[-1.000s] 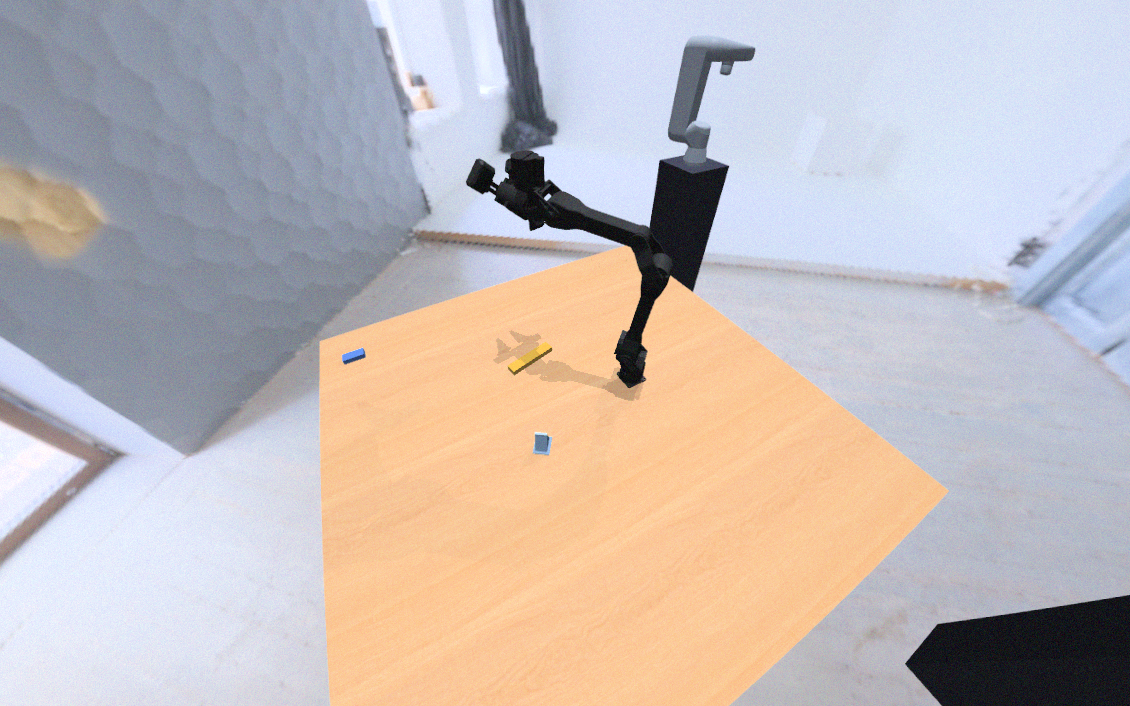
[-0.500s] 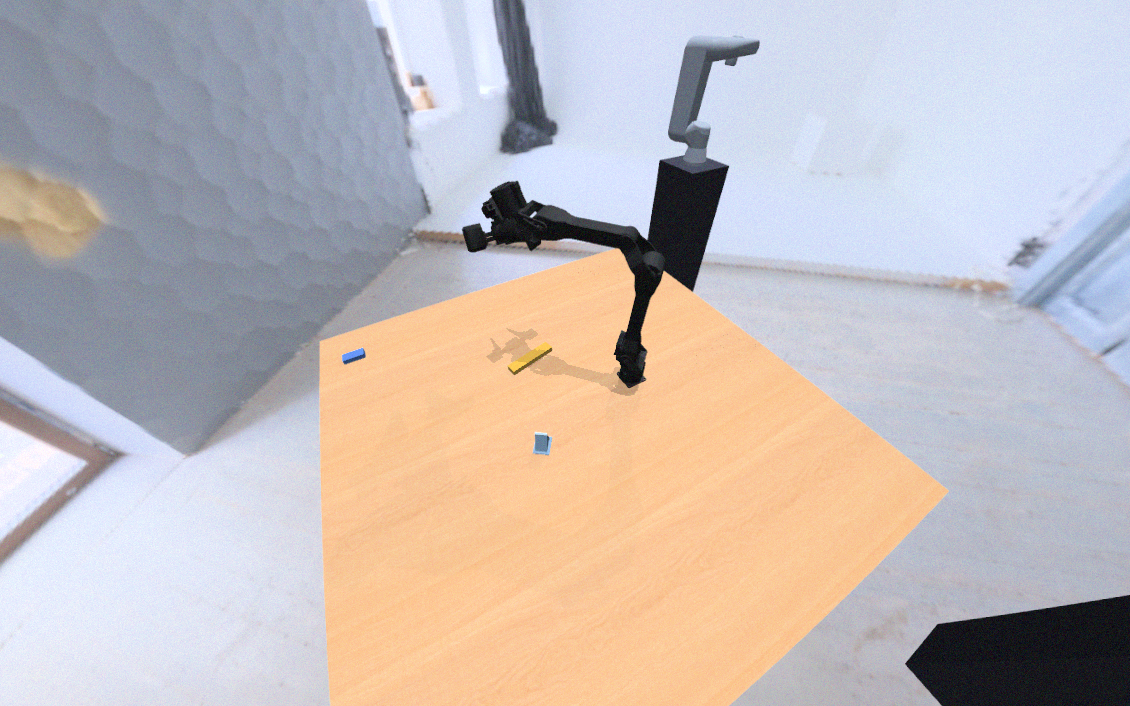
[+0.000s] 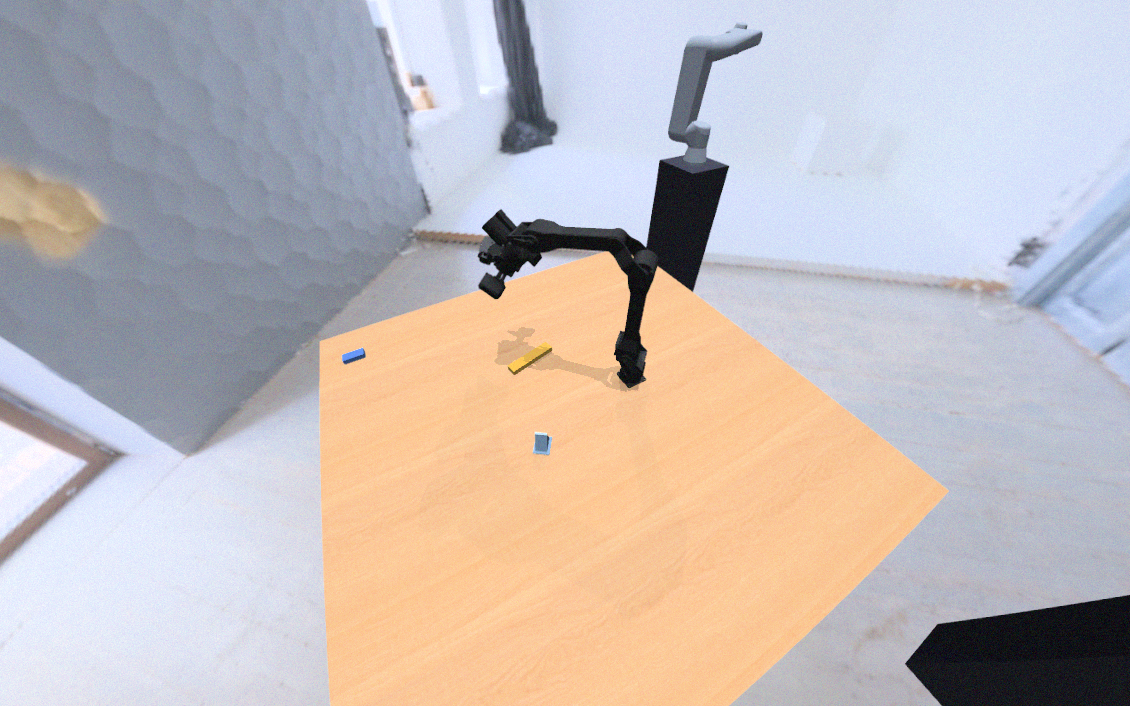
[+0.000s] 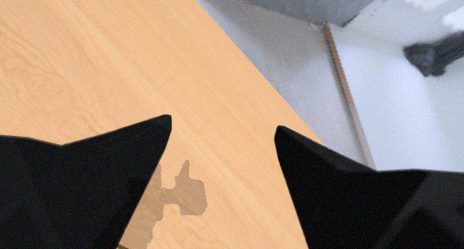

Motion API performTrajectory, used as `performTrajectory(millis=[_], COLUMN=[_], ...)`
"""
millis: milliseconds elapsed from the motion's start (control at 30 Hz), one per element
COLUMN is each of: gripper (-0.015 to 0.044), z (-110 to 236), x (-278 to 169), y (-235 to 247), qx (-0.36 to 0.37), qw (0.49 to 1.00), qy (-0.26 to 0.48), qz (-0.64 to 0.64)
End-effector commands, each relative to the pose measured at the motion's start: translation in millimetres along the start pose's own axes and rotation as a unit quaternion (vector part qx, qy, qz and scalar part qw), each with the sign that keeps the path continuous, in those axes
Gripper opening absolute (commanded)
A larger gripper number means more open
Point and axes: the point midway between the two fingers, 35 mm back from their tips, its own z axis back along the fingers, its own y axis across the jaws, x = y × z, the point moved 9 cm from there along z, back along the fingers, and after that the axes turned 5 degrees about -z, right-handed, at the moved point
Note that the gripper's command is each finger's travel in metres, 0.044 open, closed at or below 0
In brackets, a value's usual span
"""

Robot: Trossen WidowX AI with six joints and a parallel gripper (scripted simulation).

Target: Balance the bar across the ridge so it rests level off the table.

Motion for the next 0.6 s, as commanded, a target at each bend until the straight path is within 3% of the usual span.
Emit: performTrajectory(millis=[0, 567], gripper=[0.0315, 0.0315], z=[-14.1, -34.2], x=[-19.6, -88.2], y=[9.0, 32.8], qx=[0.030, 0.194], qw=[0.995, 0.891], qy=[0.058, 0.220], qz=[0.078, 0.348])
